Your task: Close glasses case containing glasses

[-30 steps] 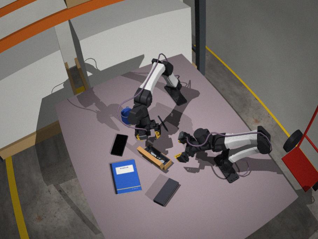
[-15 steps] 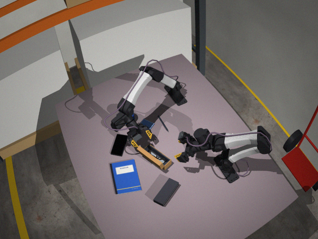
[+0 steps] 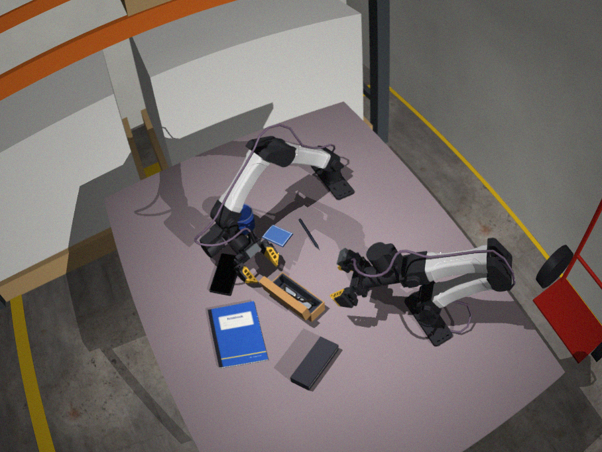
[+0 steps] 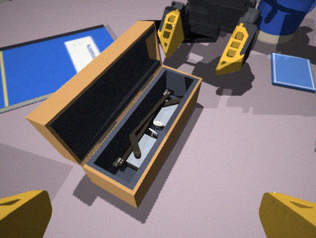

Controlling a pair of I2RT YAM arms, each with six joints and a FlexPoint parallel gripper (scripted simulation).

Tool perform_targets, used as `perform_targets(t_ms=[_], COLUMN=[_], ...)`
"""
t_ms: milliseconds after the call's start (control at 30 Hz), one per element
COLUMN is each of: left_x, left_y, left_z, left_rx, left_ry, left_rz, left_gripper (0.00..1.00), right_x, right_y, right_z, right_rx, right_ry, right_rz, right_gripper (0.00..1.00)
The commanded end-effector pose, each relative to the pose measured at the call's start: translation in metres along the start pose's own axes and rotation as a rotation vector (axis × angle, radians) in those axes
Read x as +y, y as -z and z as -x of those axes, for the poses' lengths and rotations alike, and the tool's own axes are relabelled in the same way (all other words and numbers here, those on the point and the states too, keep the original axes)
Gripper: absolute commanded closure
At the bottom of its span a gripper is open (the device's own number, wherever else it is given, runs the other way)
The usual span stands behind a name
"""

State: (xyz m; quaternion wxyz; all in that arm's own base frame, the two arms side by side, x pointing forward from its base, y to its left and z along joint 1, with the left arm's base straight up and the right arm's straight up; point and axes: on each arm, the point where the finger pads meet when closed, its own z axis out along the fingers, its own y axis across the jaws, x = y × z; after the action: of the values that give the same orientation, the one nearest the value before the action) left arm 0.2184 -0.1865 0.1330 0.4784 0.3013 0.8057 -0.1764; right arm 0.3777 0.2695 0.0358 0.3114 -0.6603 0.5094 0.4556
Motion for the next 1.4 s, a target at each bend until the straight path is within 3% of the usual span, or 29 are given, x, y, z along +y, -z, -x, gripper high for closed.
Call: perform_targets(t_ms=[0, 367, 667, 900, 1367], left_x=[0.001, 0.001, 0.001, 0.002, 0.003], left_y=[0.001, 0.001, 0.001, -0.001, -0.001], left_z=[-0.003, -0.003, -0.003, -0.015, 0.014], left_rx=[0.011, 0.011, 0.011, 0.042, -0.003], left_ry=[0.008, 0.008, 0.008, 0.015, 0.002], left_rz=[0.006, 0.006, 0.006, 0.015, 0.002], left_gripper=[0.0, 0.0, 0.0, 0.0, 0.0], right_x=[0.006, 0.0, -0.002, 0.001, 0.002], right_y=[-0.013, -0.008, -0.012, -0.023, -0.041], right_z=[0.009, -0.006, 0.022, 0.023, 0.025], right_rx=[-0.126, -0.141, -0.147, -0.149, -0.151], right_ry=[0.046, 0.065, 0.118, 0.106, 0.106], right_rz=[0.072, 0.043, 0.03, 0.035, 0.036], right_gripper=[0.16, 0.16, 0.16, 0.16, 0.16])
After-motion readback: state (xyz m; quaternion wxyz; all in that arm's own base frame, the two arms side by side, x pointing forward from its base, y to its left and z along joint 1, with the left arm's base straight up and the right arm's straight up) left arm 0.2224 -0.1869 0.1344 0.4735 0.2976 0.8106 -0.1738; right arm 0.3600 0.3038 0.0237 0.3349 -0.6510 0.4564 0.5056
